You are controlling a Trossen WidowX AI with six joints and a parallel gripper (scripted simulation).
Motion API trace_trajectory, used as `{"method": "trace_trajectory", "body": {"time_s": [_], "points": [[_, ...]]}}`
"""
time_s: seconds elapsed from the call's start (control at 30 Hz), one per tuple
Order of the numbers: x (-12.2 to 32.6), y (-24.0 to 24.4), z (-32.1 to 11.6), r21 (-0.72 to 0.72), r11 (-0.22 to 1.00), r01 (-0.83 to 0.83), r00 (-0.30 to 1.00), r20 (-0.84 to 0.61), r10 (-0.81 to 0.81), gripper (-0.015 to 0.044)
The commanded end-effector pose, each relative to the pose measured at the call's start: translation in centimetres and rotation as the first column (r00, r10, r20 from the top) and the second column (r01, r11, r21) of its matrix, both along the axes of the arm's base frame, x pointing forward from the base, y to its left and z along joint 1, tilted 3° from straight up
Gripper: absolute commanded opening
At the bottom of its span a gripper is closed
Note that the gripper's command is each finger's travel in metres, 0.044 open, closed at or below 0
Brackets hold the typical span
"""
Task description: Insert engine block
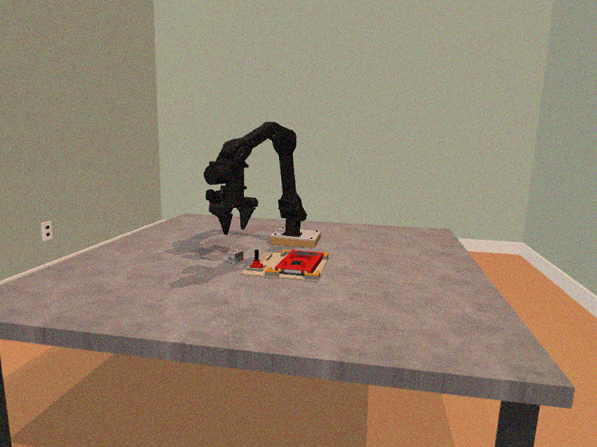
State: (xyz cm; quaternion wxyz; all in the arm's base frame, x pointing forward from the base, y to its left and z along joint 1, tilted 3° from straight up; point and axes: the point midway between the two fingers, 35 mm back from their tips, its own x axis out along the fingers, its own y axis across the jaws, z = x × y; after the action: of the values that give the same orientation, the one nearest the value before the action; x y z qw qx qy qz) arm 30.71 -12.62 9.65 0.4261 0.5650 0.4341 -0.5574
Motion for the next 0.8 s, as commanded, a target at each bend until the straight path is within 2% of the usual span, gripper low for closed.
{"method": "trace_trajectory", "body": {"time_s": [0.0,0.07,0.77], "points": [[0.1,0.1,-1.5,0.009,1.0,-0.009,1.0,-0.001,0.009,0.044],[0.1,0.2,-3.1,0.009,1.0,-0.009,1.0,-0.001,0.009,0.044],[-0.1,0.2,-6.2,0.009,1.0,-0.009,1.0,-0.002,0.009,0.044]]}}
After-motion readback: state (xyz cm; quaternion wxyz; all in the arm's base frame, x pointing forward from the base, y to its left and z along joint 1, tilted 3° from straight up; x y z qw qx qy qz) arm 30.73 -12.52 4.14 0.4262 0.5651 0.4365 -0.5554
